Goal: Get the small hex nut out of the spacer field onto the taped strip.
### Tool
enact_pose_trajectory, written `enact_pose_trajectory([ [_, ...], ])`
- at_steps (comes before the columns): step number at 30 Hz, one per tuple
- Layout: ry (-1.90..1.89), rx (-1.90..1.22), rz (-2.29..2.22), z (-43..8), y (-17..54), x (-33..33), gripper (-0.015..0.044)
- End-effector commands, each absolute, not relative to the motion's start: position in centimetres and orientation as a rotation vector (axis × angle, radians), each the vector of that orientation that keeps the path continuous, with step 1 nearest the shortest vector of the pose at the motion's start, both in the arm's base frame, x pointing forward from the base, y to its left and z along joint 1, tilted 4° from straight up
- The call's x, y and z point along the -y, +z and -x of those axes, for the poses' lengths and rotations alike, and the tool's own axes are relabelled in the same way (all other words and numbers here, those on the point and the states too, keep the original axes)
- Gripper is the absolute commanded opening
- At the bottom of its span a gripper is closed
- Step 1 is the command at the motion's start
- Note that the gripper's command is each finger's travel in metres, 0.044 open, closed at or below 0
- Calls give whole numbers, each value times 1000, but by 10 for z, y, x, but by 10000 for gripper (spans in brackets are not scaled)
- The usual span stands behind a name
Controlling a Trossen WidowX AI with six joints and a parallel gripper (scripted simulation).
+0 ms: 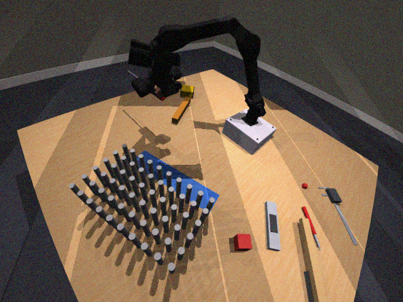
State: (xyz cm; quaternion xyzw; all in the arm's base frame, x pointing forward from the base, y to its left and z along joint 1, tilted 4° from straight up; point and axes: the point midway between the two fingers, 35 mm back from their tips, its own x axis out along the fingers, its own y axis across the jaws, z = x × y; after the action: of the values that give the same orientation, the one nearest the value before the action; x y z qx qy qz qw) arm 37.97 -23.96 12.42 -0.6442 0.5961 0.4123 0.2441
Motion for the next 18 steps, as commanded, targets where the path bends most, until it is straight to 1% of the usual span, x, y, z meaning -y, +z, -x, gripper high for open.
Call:
enact_pose_trajectory([
  [1,1272,-1625,1846,-382,124,246,0],
  [18,1296,-1622,1859,-385,115,247,0],
])
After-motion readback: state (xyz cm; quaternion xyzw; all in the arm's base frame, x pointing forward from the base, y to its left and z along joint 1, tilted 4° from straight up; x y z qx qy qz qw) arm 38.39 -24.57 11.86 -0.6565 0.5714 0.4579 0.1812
